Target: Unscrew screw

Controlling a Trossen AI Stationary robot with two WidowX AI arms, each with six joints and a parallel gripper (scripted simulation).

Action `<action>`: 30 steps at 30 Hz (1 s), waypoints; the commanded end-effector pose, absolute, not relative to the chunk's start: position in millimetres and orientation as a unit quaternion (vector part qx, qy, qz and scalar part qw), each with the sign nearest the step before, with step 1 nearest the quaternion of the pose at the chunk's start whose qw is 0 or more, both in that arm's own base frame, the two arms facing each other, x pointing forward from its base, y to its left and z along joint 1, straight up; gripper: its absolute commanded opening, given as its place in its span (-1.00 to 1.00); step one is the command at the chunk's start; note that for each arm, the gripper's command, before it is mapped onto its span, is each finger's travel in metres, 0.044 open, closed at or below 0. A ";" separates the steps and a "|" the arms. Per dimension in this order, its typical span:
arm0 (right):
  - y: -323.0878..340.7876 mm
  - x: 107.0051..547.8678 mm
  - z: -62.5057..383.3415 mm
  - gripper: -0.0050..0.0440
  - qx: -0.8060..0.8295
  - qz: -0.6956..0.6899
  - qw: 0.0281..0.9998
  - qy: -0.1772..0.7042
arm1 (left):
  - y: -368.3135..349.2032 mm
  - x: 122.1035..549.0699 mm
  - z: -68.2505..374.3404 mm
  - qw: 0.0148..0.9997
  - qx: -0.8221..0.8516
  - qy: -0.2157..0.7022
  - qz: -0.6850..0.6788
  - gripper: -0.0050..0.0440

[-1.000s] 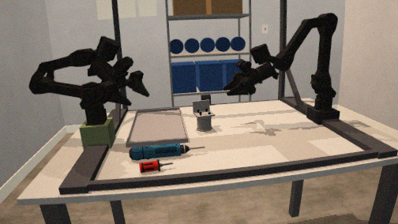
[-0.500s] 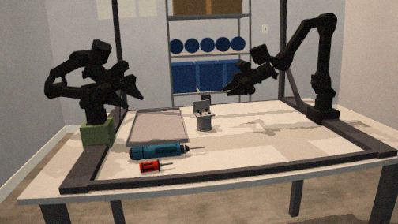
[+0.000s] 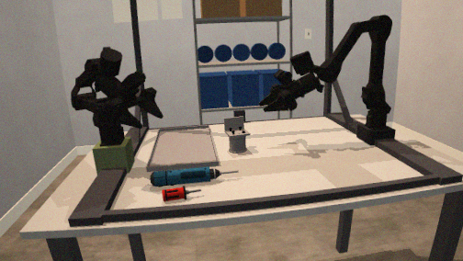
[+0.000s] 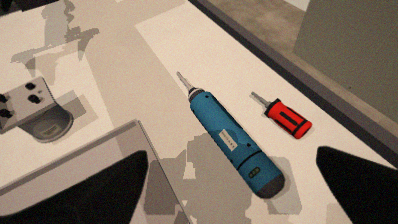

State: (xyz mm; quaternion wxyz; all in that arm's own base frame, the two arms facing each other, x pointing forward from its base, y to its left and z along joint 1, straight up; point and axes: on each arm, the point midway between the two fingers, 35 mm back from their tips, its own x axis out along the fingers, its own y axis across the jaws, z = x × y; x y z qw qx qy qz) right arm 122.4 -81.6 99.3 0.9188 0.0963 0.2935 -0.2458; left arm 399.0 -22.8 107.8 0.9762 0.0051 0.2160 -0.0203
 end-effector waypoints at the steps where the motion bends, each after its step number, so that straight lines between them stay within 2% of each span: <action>1: -81.7 122.0 108.5 1.00 0.088 -0.246 0.923 0.284 | -23.4 401.6 115.8 0.978 0.004 0.206 -0.020 1.00; 4: -81.7 122.0 108.5 1.00 0.088 -0.246 0.923 0.283 | -23.4 401.6 115.8 0.978 0.004 0.206 -0.020 1.00; 6: -82.1 122.2 104.9 0.80 0.092 -0.246 0.921 0.286 | -23.7 402.0 111.4 0.978 0.003 0.210 -0.020 0.80; 10: -83.1 123.4 98.5 0.45 0.101 -0.249 0.918 0.291 | -22.2 400.3 99.3 0.978 0.004 0.209 -0.020 0.78; 21: -89.0 125.3 93.9 0.45 0.155 -0.307 0.894 0.287 | -17.5 403.7 39.9 0.981 0.005 0.194 -0.020 0.78; 30: -104.2 120.1 90.3 0.45 0.216 -0.398 0.851 0.266 | -16.0 417.5 30.1 0.989 0.004 0.144 -0.019 0.78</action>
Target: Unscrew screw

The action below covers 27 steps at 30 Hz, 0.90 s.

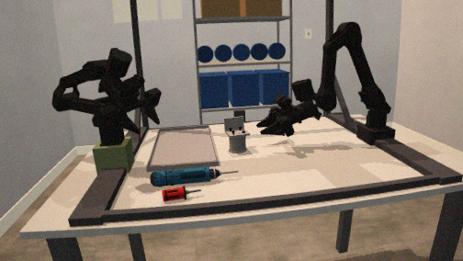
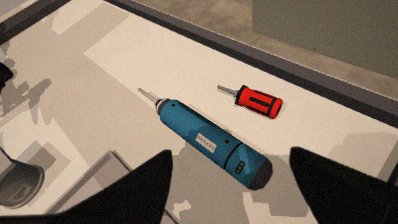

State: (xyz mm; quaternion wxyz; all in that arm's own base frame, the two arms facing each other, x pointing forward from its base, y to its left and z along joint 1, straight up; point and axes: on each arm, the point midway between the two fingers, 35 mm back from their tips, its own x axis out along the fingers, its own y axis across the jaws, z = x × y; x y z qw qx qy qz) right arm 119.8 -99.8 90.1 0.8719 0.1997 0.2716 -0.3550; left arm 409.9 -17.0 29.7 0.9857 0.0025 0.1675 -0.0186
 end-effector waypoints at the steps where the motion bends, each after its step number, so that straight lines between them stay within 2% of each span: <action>1: -105.1 120.4 90.3 0.45 0.223 -0.405 0.846 0.263 | -15.9 417.9 28.5 0.990 0.004 0.142 -0.019 0.78; 21: -95.5 161.1 79.1 0.45 0.339 -0.480 0.768 0.253 | -14.9 417.0 13.7 0.991 0.004 0.133 -0.018 0.78; 27: -100.7 172.8 69.8 0.45 0.447 -0.547 0.676 0.208 | -15.0 417.2 14.1 0.991 0.004 0.132 -0.018 0.78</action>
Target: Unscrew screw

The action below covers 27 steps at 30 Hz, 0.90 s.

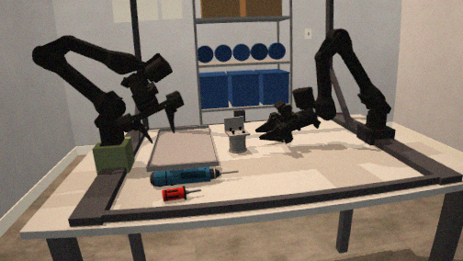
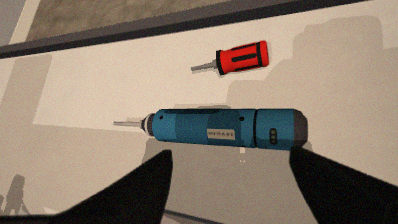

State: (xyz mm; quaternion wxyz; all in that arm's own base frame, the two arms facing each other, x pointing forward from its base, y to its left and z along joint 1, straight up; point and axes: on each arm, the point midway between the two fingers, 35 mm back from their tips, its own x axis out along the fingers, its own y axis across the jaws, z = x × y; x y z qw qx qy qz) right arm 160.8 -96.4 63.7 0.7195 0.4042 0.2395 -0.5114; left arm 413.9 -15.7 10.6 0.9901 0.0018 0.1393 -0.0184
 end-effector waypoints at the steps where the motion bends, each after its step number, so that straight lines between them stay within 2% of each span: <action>1: -102.4 174.3 68.2 0.45 0.463 -0.559 0.658 0.201 | -14.9 417.1 14.0 0.991 0.004 0.133 -0.018 0.78; 9: -113.0 189.7 54.0 0.45 0.561 -0.629 0.515 0.156 | -15.4 416.8 17.1 0.991 0.002 0.130 -0.018 0.78; 11: -113.0 189.7 54.0 0.45 0.561 -0.629 0.515 0.156 | -15.4 416.8 17.1 0.991 0.002 0.130 -0.018 0.78; 26: -142.4 216.4 25.1 0.45 0.692 -0.700 0.170 0.048 | -15.4 416.8 17.1 0.991 0.002 0.130 -0.018 0.78; 27: -142.4 216.4 25.1 0.45 0.692 -0.700 0.170 0.048 | -15.4 416.8 17.1 0.991 0.002 0.130 -0.018 0.78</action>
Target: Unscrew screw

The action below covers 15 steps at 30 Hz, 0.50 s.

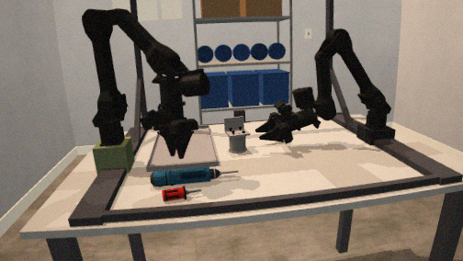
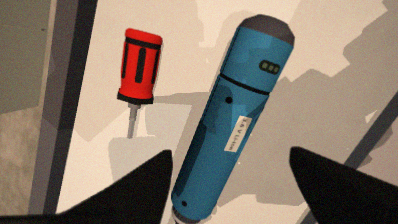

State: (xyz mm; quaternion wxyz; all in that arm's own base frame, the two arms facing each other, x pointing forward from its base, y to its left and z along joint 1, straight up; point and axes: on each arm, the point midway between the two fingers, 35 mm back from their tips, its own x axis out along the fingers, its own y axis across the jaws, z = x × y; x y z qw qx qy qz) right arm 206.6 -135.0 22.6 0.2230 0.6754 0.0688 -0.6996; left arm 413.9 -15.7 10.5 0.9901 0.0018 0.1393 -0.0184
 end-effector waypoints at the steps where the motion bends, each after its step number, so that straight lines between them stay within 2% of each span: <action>1: -142.4 216.4 25.1 0.45 0.692 -0.700 0.170 0.048 | -15.4 416.8 17.1 0.991 0.002 0.130 -0.018 0.78; 9: -153.8 223.6 13.9 0.45 0.714 -0.699 0.034 0.006 | -15.4 416.8 17.1 0.991 0.002 0.130 -0.018 0.78; 15: -155.5 224.2 12.8 0.45 0.717 -0.697 0.008 -0.002 | -15.4 416.8 17.1 0.991 0.002 0.130 -0.018 0.78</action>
